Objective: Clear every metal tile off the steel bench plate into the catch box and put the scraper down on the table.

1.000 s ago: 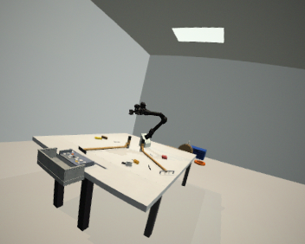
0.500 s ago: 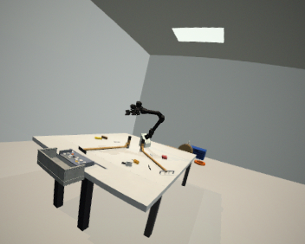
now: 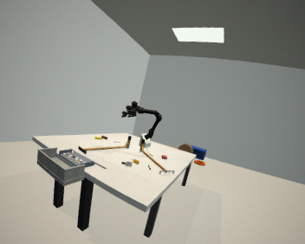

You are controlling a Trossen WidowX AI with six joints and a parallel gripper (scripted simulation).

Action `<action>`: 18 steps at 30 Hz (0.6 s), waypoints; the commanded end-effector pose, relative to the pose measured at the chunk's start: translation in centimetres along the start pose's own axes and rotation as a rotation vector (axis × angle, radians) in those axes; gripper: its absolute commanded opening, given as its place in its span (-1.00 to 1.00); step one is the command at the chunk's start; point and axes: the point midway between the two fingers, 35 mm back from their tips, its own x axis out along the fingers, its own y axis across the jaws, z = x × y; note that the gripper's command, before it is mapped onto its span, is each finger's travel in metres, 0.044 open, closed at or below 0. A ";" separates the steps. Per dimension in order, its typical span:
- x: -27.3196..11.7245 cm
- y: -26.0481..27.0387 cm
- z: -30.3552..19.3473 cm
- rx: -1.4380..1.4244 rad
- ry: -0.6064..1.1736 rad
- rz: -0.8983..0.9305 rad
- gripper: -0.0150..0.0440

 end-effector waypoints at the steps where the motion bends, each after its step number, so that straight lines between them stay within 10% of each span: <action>1: 1.5 -0.5 0.0 0.002 0.030 -0.014 1.00; 18: 7.7 -1.6 -1.5 0.013 0.178 -0.058 1.00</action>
